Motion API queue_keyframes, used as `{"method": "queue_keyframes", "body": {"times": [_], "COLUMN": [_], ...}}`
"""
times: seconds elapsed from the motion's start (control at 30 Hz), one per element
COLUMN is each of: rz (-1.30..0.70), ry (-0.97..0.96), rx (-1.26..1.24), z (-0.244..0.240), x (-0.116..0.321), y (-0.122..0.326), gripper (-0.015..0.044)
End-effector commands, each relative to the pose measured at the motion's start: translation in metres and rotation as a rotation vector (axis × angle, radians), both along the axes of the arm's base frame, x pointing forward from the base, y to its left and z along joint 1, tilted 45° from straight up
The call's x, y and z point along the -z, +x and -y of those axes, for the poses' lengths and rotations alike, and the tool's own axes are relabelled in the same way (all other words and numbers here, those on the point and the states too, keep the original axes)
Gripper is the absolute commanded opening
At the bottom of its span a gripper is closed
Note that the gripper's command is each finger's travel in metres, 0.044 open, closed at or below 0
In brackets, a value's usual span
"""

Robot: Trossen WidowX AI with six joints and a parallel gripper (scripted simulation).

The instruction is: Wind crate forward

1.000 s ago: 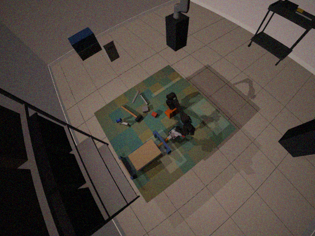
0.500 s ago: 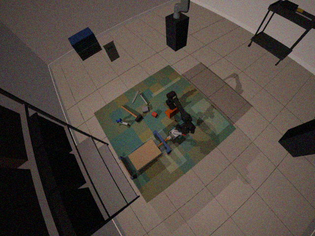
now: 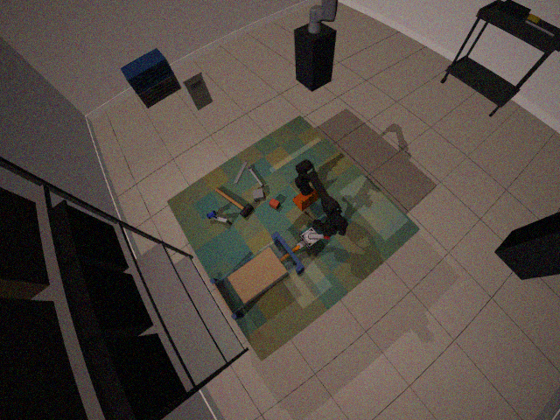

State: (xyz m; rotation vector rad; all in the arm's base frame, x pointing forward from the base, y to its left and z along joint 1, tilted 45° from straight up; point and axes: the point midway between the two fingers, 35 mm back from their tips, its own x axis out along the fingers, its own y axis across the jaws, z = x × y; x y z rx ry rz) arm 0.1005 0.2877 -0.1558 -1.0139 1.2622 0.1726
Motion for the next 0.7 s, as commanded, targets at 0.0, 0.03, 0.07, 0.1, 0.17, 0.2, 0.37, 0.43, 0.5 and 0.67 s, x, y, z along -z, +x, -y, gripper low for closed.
{"method": "queue_keyframes", "body": {"times": [0.0,0.03,0.07,0.1,0.17,0.2,0.37,0.43,0.5,0.67], "rz": [-0.016,-0.016,-0.016,-0.016,-0.016,-0.016,-0.017,-0.017,-0.017,-0.017], "ry": [-0.027,-0.027,-0.027,-0.027,-0.027,-0.027,-0.028,-0.028,-0.028,-0.028], "rx": [-0.001,-0.001,-0.001,-0.001,-0.001,-0.001,-0.001,-0.001,-0.001,-0.001], "z": [0.011,0.012,0.012,0.013,0.014,0.015,0.018,0.020,0.021,0.025], "x": [-0.003,-0.003,-0.004,-0.004,-0.006,-0.006,-0.009,-0.010,-0.012,-0.015], "y": [-0.008,-0.009,-0.009,-0.010,-0.011,-0.011,-0.014,-0.014,-0.015,-0.017], "gripper": [0.0000,0.0000,0.0000,0.0000,0.0000,0.0000,0.0000,0.0000,0.0000,0.0000]}}
